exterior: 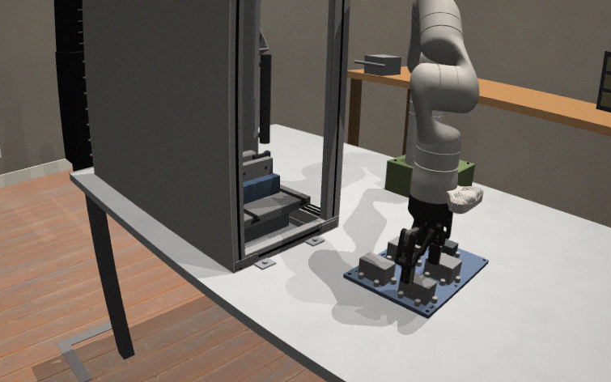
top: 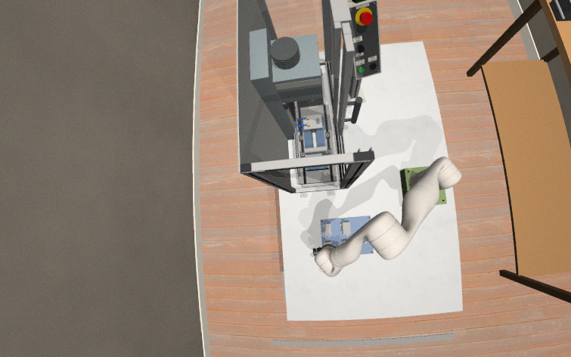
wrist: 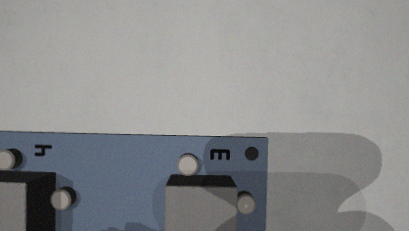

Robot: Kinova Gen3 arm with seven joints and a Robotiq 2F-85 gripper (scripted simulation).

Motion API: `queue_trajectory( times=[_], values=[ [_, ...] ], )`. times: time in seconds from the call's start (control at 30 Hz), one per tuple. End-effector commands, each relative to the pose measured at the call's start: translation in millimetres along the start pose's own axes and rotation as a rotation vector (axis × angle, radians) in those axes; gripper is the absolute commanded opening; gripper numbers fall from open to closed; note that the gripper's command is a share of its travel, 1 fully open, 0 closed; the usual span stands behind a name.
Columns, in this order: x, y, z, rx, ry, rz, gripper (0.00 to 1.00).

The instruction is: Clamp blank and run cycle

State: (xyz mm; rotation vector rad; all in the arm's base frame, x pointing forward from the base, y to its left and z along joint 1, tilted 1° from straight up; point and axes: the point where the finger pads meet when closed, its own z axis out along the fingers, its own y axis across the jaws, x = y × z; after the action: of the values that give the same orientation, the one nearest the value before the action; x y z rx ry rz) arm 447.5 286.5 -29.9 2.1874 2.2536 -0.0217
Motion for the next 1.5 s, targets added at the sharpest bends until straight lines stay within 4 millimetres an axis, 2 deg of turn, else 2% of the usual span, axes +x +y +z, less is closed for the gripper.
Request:
queue_trajectory(
  times=[0.0, 1.47],
  values=[
    [0.5, 1.5, 0.5, -0.005, 0.001, 0.011, 1.00],
    [0.1, 1.3, 11.1, -0.005, 0.001, 0.011, 1.00]
  ],
)
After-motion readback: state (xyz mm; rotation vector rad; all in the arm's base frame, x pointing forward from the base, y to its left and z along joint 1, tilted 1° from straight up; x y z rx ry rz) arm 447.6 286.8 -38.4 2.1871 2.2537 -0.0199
